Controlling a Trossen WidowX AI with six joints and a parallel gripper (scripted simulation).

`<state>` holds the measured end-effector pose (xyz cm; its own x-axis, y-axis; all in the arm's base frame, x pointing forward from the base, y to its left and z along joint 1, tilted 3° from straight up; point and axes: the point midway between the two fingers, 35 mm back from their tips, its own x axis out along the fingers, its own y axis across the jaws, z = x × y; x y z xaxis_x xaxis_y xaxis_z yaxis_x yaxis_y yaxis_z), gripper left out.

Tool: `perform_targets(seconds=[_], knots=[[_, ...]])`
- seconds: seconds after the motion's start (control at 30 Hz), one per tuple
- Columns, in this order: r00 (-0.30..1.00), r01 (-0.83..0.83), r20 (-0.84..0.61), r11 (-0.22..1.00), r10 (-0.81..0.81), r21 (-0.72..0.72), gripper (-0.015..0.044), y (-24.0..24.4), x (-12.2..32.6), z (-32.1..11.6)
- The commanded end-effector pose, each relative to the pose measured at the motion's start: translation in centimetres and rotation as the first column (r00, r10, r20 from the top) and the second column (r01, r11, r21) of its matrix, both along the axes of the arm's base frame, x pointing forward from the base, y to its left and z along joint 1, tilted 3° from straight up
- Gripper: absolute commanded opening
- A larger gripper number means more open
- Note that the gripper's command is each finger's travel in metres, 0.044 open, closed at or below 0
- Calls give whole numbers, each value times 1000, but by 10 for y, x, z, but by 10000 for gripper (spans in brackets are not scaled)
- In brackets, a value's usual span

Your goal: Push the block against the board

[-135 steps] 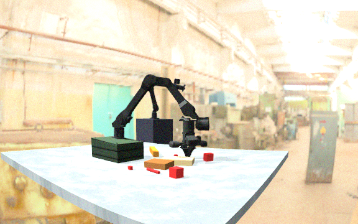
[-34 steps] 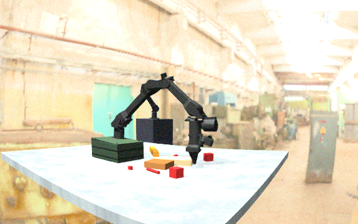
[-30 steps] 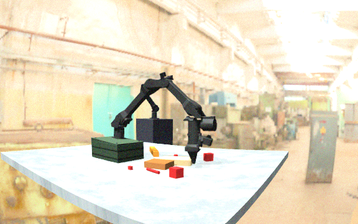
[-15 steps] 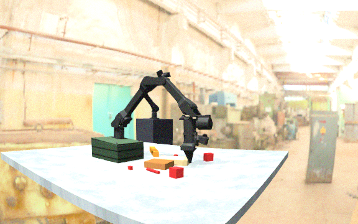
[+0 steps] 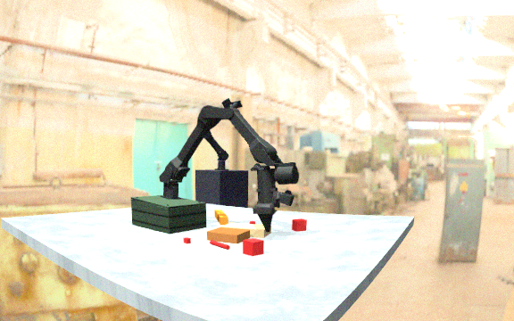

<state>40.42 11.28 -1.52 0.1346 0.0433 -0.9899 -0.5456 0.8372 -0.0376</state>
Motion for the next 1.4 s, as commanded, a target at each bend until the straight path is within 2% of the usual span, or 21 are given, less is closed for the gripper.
perform_targets(seconds=[0.0,0.43,1.37], knots=[[999,0,-47,1000,-1,-18,0,-9,-16,-12],[999,0,-48,1000,-1,-19,0,-18,-30,-14],[999,0,-45,1000,-1,-17,0,4,9,-9]])
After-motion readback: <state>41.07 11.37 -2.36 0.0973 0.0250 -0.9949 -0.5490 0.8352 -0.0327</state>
